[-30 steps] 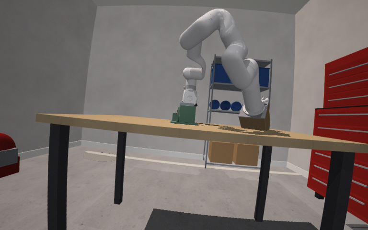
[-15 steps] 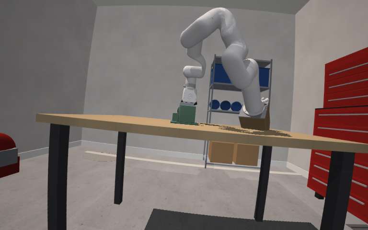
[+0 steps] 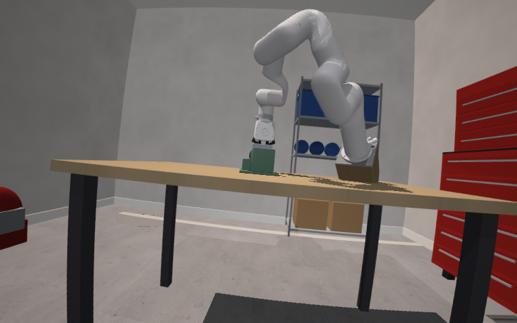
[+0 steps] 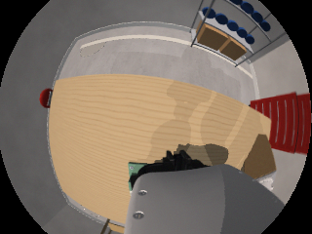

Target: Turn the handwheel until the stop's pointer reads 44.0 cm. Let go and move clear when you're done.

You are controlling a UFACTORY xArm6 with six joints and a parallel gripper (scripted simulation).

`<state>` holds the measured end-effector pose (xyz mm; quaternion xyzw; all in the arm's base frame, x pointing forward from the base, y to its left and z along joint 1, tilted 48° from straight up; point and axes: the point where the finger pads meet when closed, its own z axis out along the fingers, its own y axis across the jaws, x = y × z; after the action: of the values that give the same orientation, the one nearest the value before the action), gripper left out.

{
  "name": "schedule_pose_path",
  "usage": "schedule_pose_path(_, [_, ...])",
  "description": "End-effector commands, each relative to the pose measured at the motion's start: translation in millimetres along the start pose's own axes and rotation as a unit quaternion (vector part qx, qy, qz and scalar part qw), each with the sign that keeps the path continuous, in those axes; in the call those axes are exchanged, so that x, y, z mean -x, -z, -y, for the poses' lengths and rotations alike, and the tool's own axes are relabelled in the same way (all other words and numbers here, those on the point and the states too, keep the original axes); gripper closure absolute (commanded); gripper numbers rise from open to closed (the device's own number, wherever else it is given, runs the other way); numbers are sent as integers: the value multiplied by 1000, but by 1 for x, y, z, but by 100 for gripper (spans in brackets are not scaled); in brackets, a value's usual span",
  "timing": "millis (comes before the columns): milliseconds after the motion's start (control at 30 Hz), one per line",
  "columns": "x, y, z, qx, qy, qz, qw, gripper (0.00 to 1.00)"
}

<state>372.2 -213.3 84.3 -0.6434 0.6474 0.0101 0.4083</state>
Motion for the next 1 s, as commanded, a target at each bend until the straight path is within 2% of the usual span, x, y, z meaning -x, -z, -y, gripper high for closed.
schedule_pose_path(0, [-1,6,10,-2,2,-2,1000,94])
schedule_pose_path(467, [-1,3,37,-2,2,-2,1000,94])
schedule_pose_path(967, [-1,-25,55,-2,2,-2,1000,94])
